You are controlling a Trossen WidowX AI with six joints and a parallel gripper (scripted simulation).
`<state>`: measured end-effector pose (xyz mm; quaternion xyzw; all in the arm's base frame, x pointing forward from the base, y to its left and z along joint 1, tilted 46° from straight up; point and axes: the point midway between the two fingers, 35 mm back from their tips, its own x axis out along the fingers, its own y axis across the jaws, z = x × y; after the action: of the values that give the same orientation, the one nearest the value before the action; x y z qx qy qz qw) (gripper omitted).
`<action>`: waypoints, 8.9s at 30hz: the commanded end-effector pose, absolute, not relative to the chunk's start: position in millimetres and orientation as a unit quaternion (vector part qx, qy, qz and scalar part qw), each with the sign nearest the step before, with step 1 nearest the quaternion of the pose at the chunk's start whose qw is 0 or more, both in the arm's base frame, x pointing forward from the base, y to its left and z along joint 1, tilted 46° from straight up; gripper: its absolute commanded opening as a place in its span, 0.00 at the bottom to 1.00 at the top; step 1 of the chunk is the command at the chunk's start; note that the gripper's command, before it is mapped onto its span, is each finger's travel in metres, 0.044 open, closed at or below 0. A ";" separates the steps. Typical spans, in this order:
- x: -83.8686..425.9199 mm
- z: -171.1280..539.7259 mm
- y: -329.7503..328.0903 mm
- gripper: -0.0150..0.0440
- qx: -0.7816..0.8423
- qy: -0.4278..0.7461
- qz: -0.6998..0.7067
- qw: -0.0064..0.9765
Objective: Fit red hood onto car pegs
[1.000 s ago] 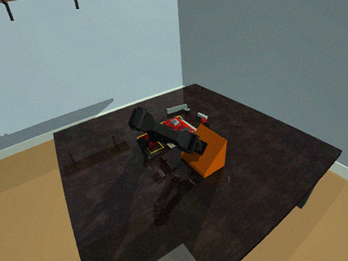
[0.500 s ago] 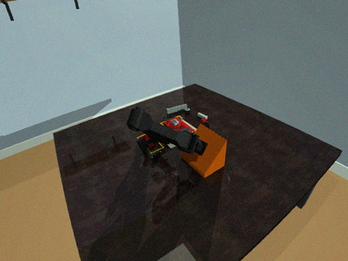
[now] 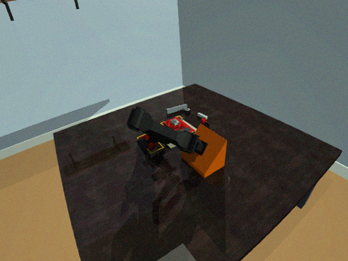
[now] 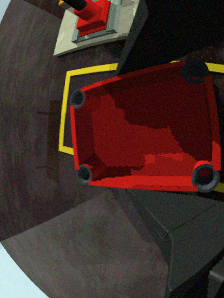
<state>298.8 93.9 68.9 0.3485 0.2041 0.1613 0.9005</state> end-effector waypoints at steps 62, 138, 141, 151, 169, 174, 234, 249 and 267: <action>292.4 118.4 43.7 0.25 0.264 0.186 0.179 0.929; 291.3 111.3 49.3 0.25 -0.533 -0.015 0.258 0.806; 291.0 109.4 50.9 0.25 -0.570 -0.027 0.257 0.780; 289.9 100.4 58.5 0.25 -0.683 -0.066 0.250 0.683; 287.3 89.6 68.6 0.30 -0.777 -0.103 0.237 0.574; 287.3 89.6 68.6 0.52 -0.777 -0.103 0.237 0.574; 253.9 139.3 -4.6 0.51 -0.801 -0.102 0.320 0.496; 299.1 168.5 -6.1 0.25 -0.626 -0.003 0.449 0.637; 349.1 177.3 4.3 0.25 -0.384 0.173 0.558 0.715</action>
<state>342.5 2.2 178.2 -0.4178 0.1454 0.5459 0.7116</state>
